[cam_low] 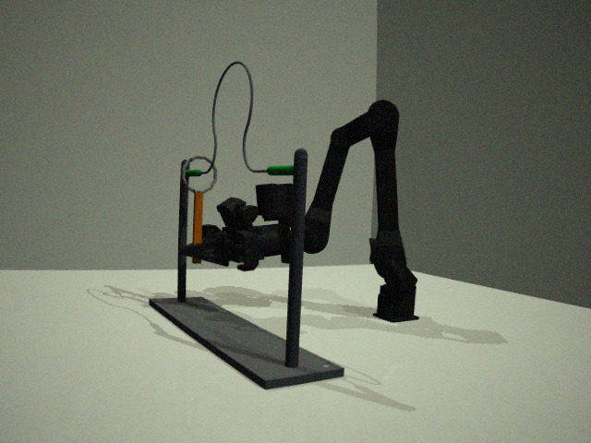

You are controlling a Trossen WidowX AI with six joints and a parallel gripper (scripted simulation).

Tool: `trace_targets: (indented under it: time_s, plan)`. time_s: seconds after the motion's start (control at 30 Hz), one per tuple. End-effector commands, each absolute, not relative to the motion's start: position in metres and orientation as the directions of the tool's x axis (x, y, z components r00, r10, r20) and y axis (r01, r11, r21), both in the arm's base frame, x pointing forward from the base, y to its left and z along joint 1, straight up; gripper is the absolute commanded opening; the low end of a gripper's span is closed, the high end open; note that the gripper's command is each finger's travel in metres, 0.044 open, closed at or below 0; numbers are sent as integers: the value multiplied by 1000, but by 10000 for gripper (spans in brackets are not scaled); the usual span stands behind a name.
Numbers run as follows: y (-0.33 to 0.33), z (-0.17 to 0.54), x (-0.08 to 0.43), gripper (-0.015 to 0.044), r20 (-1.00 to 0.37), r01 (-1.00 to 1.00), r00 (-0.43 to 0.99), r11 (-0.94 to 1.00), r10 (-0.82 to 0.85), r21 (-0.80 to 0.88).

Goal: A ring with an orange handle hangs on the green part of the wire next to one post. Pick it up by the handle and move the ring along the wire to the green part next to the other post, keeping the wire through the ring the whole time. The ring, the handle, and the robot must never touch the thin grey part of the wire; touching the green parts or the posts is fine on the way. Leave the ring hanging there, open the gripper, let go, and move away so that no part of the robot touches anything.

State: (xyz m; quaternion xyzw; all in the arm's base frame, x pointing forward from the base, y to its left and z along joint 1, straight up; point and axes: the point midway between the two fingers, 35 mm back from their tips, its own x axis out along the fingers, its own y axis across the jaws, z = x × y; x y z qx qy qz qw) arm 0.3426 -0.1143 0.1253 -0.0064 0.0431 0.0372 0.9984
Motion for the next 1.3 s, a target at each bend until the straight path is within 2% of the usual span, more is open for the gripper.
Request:
trace_targets:
  time_s: [0.0, 0.63, 1.27]
  plan:
    - [-109, 127, 341, -150, -83, -73, 994, 997, 73, -3]
    - [-76, 128, 340, -150, -82, -81, 993, 990, 90, 113]
    - [-16, 145, 336, -150, -67, -86, 989, 890, 129, 447]
